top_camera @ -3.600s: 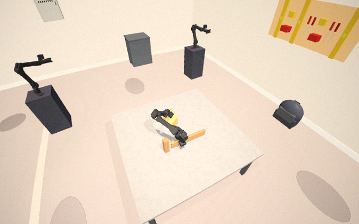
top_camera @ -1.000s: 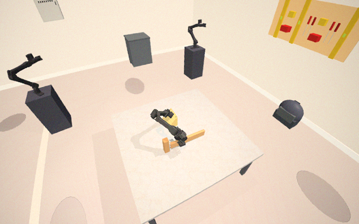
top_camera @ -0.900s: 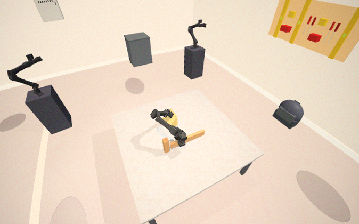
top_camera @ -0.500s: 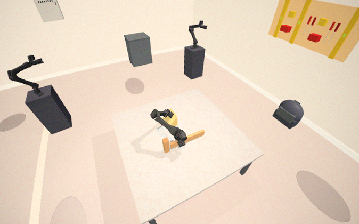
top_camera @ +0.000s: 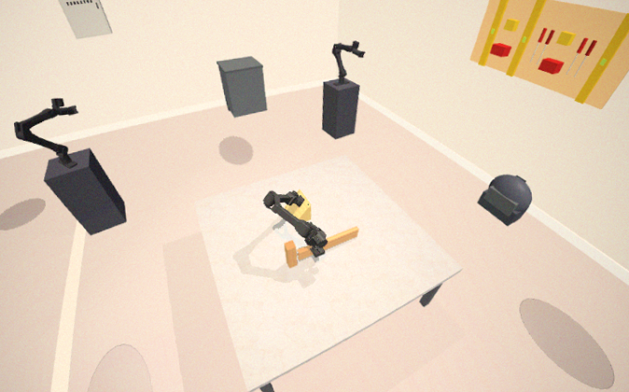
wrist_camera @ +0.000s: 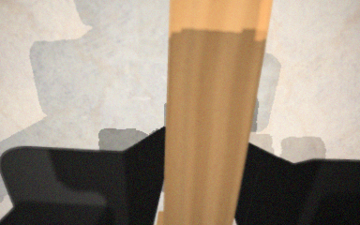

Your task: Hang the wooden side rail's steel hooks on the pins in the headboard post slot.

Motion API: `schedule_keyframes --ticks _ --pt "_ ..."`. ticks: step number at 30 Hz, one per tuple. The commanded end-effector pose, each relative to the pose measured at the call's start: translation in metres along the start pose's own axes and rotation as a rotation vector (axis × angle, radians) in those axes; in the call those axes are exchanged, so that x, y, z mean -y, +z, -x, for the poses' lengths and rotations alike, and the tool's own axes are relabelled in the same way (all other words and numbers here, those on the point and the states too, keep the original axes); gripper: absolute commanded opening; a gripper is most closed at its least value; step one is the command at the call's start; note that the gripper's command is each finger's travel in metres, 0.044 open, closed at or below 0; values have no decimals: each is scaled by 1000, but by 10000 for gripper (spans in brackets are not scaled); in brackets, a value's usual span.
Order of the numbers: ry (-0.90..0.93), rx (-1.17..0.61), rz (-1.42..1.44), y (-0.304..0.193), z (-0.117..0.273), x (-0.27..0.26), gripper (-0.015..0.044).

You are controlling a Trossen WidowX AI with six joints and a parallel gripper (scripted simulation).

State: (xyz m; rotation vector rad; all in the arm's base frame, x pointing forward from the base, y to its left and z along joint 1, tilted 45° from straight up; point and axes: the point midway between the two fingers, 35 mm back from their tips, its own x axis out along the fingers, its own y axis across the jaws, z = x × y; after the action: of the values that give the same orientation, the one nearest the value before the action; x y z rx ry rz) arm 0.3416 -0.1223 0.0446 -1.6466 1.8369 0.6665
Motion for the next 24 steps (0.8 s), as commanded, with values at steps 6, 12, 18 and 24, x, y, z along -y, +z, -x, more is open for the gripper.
schedule_keyframes --ticks 6,12,18,24 --pt "-13 0 1 -2 5 2 0" --pt "-13 0 1 -3 5 2 0" --pt "-13 0 1 -3 5 2 0" --pt "-13 0 1 -4 5 2 0"
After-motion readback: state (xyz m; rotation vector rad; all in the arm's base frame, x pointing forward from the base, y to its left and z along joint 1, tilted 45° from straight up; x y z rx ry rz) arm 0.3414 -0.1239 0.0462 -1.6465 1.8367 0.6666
